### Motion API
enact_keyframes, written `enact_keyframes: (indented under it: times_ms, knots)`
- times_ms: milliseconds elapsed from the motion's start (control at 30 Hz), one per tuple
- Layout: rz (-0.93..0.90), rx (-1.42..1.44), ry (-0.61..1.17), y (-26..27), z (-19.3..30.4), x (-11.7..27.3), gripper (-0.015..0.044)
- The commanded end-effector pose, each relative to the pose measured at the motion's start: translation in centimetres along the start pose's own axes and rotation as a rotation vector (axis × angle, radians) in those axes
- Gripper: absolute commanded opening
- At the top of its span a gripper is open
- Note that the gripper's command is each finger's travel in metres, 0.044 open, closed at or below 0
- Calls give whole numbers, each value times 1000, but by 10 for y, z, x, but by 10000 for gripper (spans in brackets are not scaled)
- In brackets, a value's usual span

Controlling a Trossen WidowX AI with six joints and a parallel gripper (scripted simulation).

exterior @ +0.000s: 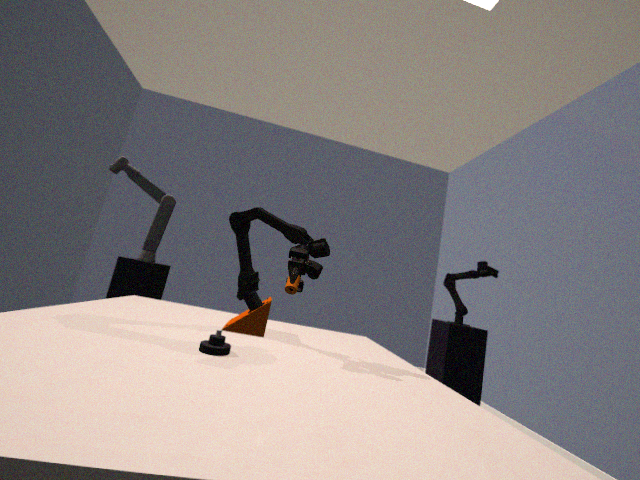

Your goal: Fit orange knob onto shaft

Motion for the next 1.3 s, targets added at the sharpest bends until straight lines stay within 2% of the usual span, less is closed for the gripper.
enact_keyframes:
  times_ms: [0, 833, 1267]
  knots:
    - [-106, -6, 11, -1, 0, -8, 0]
    - [-730, -10, 78, 3, 2, -66, 0]
    - [-740, -13, 79, 40, -1, -117, 0]
Point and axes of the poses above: the point midway between the two fingers, 35 mm back from their tips, its own x axis back along the fingers, its own y axis across the jaws, z = x × y, the point moved 3 cm from there along x, back along the fingers, and after that the axes turned 6 degrees about -x, right-handed, at the moved point
